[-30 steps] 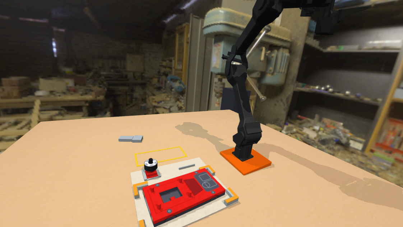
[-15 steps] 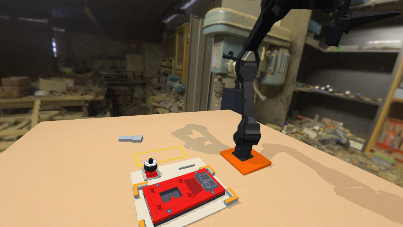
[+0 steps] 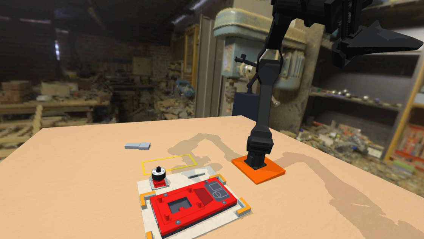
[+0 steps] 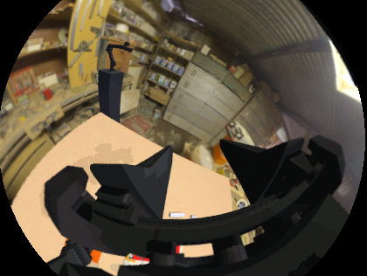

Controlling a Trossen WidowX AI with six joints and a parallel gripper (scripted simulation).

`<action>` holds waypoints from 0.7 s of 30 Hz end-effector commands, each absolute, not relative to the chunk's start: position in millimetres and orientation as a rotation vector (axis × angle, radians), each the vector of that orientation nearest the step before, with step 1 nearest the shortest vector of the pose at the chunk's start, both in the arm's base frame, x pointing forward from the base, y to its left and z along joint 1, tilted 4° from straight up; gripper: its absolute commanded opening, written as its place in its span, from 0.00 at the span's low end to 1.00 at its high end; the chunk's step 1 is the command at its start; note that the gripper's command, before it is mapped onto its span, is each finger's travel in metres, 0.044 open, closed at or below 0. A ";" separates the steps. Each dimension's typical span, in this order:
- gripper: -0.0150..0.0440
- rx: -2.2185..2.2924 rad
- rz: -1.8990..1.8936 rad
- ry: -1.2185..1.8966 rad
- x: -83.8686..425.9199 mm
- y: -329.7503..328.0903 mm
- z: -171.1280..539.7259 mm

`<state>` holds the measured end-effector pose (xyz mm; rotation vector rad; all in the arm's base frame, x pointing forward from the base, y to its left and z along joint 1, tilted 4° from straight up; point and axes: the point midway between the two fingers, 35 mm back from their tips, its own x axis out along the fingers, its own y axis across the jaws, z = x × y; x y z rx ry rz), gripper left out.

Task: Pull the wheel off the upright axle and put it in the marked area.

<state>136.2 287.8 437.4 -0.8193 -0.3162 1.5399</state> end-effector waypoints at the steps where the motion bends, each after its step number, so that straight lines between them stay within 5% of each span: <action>1: 0.76 -0.788 1.455 -0.103 175.8 282.7 412.4; 21: 0.76 -0.497 0.948 0.662 313.2 192.5 309.4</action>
